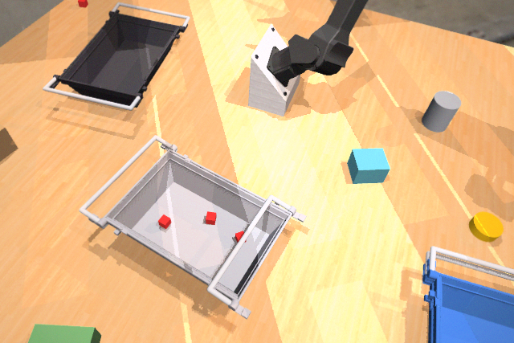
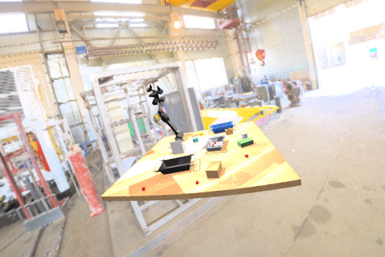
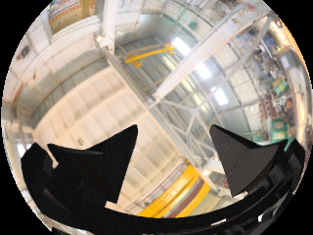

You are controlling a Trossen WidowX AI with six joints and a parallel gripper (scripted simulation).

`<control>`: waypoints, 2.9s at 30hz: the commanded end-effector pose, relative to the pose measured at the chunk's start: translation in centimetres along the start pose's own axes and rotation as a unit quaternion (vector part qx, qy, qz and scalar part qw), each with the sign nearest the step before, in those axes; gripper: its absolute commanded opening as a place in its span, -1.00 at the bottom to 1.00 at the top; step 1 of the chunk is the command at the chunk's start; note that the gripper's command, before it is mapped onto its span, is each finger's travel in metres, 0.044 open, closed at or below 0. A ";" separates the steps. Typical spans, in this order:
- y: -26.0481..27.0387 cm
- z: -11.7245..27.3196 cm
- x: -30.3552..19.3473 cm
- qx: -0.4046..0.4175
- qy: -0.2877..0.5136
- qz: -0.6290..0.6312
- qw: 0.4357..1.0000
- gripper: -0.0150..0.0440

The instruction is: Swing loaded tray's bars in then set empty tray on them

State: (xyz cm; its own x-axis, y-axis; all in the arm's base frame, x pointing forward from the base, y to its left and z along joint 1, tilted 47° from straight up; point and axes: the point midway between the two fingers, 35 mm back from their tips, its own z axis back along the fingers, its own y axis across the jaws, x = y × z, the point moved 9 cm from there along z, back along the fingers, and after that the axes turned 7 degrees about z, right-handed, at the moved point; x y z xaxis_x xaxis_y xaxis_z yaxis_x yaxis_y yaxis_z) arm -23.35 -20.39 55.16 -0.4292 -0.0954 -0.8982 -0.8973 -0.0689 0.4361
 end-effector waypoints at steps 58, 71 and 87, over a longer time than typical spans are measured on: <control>-4.2 6.7 -11.9 0.174 0.071 0.262 0.947 -0.22; -13.4 12.2 -21.8 0.318 0.138 0.458 0.819 -0.22; -24.5 13.1 -27.0 0.388 0.155 0.628 0.657 -0.22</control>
State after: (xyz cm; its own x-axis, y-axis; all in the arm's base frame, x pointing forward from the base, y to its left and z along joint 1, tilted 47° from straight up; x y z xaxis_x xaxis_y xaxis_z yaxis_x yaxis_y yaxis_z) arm 5.94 -3.12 68.46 -0.9786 0.1367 0.1538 0.2029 0.7656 0.6104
